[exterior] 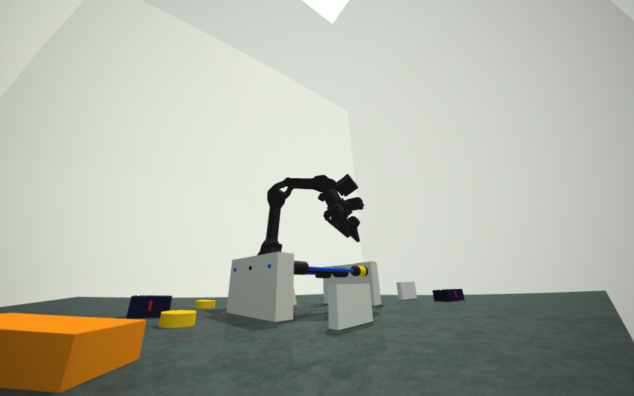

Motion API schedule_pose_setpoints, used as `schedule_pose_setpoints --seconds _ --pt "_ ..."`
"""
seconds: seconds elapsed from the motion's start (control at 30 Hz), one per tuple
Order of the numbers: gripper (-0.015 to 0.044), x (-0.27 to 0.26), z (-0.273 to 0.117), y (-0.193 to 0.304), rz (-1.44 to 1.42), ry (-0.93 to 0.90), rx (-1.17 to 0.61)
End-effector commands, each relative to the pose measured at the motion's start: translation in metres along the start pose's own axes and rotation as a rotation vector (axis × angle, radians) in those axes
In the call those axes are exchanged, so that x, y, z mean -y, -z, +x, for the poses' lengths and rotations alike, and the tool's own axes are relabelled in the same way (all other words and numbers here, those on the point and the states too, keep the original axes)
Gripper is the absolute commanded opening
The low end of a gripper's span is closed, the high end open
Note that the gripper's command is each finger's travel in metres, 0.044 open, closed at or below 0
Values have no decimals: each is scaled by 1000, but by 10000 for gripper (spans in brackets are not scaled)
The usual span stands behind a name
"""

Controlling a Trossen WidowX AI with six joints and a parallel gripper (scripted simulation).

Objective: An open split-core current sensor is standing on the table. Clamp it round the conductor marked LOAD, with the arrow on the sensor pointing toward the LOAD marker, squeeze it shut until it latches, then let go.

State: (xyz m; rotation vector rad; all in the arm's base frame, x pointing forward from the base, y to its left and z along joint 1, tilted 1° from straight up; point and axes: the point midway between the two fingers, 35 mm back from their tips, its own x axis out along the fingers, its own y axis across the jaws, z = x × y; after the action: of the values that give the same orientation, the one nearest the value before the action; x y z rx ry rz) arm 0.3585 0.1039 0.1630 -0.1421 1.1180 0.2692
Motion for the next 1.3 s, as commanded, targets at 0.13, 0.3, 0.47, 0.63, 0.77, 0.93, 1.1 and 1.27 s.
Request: schedule_pose_setpoints --seconds 0.13,0.3,0.47,0.63,0.77,0.93,1.1,1.27 --pt "440 -1 2 1 -7 -5 -13" --pt "440 1 3 3 -2 -2 -18" --pt "440 56 6 62 114 57 -155" --pt "440 97 2 139 259 90 -313" --pt "440 110 -3 191 361 89 -414" --pt "440 110 -4 193 366 89 -418" --pt "440 111 0 194 366 89 -418" --pt "440 111 8 197 366 89 -418"
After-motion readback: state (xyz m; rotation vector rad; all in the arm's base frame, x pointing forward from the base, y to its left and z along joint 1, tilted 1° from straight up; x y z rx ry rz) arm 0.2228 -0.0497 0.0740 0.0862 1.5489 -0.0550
